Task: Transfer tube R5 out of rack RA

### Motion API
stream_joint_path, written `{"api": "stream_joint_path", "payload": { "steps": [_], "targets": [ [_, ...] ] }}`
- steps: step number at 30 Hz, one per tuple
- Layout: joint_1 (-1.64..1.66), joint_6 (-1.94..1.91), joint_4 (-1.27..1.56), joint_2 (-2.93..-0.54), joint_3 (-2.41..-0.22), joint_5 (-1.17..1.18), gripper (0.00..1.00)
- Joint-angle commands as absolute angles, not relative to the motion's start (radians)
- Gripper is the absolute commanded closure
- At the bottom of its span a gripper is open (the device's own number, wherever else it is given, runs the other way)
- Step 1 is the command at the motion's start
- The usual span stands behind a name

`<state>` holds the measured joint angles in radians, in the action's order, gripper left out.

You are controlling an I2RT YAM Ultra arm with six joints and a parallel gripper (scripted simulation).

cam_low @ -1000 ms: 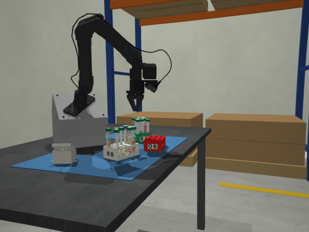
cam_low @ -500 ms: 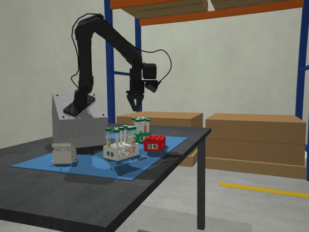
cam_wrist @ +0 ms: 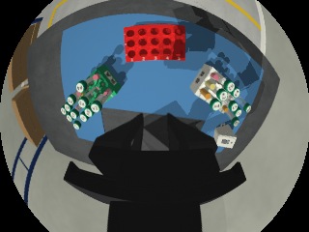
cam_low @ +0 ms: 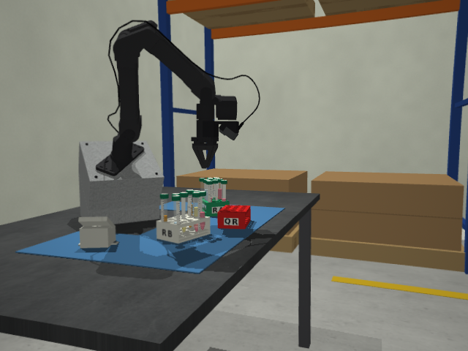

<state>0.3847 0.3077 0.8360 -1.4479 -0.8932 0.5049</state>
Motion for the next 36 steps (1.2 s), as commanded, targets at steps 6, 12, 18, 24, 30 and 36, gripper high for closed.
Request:
{"api": "stream_joint_path", "payload": {
  "steps": [6, 12, 18, 24, 30, 36],
  "targets": [
    [0.403, 0.38, 0.853, -1.409, -0.925, 0.511, 0.7],
    [0.4, 0.556, 0.85, -1.405, -0.922, 0.505, 0.7],
    [0.488, 0.657, 0.855, -1.477, -0.916, 0.525, 0.7],
    [0.613, 0.798, 0.846, -1.55, -0.912, 0.54, 0.7],
    [0.7, 0.901, 0.831, -1.619, -0.926, 0.542, 0.7],
    [0.777, 0.992, 0.849, -1.694, -0.958, 0.545, 0.7]
  ]
}}
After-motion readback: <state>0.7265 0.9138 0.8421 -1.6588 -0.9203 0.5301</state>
